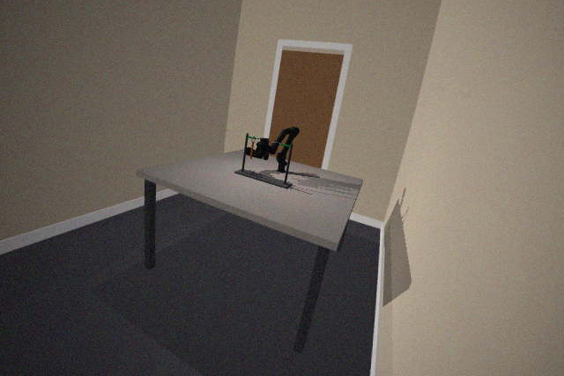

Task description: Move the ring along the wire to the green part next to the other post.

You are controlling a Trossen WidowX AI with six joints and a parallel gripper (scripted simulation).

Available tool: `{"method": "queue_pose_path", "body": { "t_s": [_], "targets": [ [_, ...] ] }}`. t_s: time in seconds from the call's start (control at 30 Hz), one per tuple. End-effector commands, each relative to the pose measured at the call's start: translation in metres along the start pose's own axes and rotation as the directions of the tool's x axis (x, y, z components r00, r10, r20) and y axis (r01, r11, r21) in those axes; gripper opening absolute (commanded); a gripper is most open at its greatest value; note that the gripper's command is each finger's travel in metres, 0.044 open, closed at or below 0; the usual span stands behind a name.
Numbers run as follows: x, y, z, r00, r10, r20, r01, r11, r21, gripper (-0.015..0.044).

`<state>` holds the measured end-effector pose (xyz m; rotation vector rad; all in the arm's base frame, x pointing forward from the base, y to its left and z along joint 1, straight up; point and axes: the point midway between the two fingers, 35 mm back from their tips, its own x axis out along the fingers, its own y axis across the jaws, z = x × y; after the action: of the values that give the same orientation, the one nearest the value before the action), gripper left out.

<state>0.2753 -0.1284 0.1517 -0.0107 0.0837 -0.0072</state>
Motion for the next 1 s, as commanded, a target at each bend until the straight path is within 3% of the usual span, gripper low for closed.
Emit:
{"method": "queue_pose_path", "body": {
  "t_s": [0.0, 0.97],
  "targets": [
    [0.006, -0.002, 0.003, 1.0, -0.006, 0.006, 0.006, 1.0, -0.002, 0.016],
    [0.037, 0.002, 0.001, 1.0, -0.006, 0.012, 0.006, 1.0, 0.0, 0.016]
  ]
}}
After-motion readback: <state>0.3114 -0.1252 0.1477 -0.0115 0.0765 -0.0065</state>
